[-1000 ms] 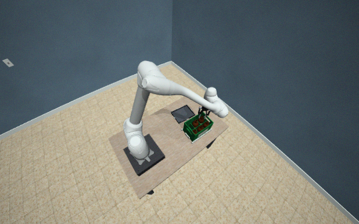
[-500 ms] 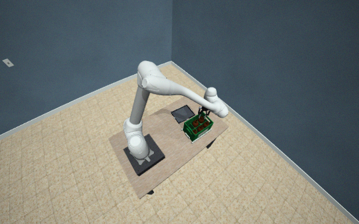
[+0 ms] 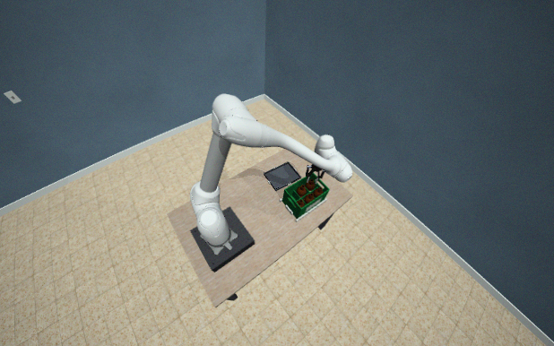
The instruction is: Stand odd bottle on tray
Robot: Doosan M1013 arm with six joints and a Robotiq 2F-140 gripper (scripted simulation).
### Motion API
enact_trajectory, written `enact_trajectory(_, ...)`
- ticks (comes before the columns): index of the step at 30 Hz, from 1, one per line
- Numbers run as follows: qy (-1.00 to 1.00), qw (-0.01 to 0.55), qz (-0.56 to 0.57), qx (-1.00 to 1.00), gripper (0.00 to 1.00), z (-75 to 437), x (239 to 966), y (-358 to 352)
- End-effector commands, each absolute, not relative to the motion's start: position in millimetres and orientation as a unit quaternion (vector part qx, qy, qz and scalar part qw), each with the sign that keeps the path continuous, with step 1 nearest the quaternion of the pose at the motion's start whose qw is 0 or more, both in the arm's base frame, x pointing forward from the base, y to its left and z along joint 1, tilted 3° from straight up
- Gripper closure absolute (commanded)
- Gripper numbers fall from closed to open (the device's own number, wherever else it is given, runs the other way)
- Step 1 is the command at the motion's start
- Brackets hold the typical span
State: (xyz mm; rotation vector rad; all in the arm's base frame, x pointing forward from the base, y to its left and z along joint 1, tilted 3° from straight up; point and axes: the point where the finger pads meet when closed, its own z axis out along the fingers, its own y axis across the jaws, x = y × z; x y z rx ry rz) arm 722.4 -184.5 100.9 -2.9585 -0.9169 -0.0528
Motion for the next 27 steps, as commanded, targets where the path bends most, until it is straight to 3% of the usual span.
enact_trajectory(1, -0.295, 0.023, -0.016, -0.955, 0.62, 97.5, 720.8, -182.3)
enact_trajectory(18, -0.295, 0.023, -0.016, -0.955, 0.62, 97.5, 720.8, -182.3)
enact_trajectory(19, -0.295, 0.023, -0.016, -0.955, 1.0, 97.5, 720.8, -182.3)
enact_trajectory(27, -0.295, 0.023, -0.016, -0.955, 1.0, 97.5, 720.8, -182.3)
